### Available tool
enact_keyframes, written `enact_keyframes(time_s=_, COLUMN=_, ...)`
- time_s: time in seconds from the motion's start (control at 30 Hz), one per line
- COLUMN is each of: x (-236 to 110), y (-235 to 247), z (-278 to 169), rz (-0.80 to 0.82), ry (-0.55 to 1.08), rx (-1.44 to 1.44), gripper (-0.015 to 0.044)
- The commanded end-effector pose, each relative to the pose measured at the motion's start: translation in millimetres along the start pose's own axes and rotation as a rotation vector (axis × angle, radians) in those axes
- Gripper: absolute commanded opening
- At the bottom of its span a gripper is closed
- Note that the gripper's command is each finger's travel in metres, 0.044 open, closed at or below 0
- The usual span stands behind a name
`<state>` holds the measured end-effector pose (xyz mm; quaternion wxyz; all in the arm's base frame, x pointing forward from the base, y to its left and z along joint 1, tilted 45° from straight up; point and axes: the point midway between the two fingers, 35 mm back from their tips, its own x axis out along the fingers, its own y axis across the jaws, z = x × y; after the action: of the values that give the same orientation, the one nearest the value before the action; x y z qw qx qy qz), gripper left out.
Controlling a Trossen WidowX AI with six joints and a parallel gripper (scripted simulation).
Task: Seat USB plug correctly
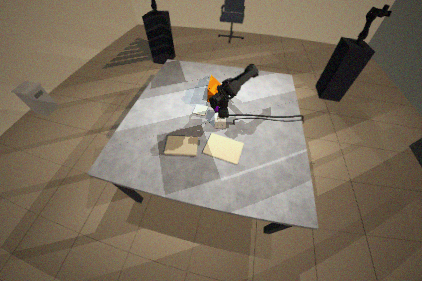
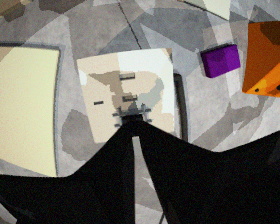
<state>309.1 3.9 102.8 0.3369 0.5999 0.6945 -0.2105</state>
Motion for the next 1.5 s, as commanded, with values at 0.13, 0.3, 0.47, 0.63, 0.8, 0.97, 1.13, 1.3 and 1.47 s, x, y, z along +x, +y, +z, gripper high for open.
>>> enact_keyframes(time_s=0.13, x=-5.1, y=0.0, z=0.0, rz=0.0, ry=0.0, rx=-0.002, gripper=0.0)
enact_keyframes(time_s=0.3, x=-8.4, y=0.0, z=0.1, rz=-0.001, ry=-0.001, rx=-0.001, gripper=0.0)
enact_keyframes(time_s=0.47, x=-11.7, y=0.0, z=0.1, rz=-0.001, ry=-0.001, rx=-0.001, gripper=0.0)
enact_keyframes(time_s=0.63, x=-15.0, y=0.0, z=0.1, rz=-0.001, ry=-0.001, rx=-0.001, gripper=0.0)
enact_keyframes(time_s=0.8, x=-18.4, y=0.0, z=0.2, rz=-0.001, ry=-0.001, rx=-0.001, gripper=0.0)
enact_keyframes(time_s=0.97, x=-21.7, y=0.0, z=0.2, rz=-0.001, ry=-0.001, rx=-0.001, gripper=0.0)
enact_keyframes(time_s=1.13, x=-25.0, y=0.0, z=0.2, rz=-0.001, ry=-0.001, rx=-0.001, gripper=0.0)
enact_keyframes(time_s=1.3, x=-28.3, y=0.0, z=0.3, rz=-0.001, ry=-0.001, rx=-0.001, gripper=0.0)
enact_keyframes(time_s=1.47, x=-28.3, y=-0.2, z=0.2, rz=-0.001, ry=0.001, rx=-0.004, gripper=0.0)
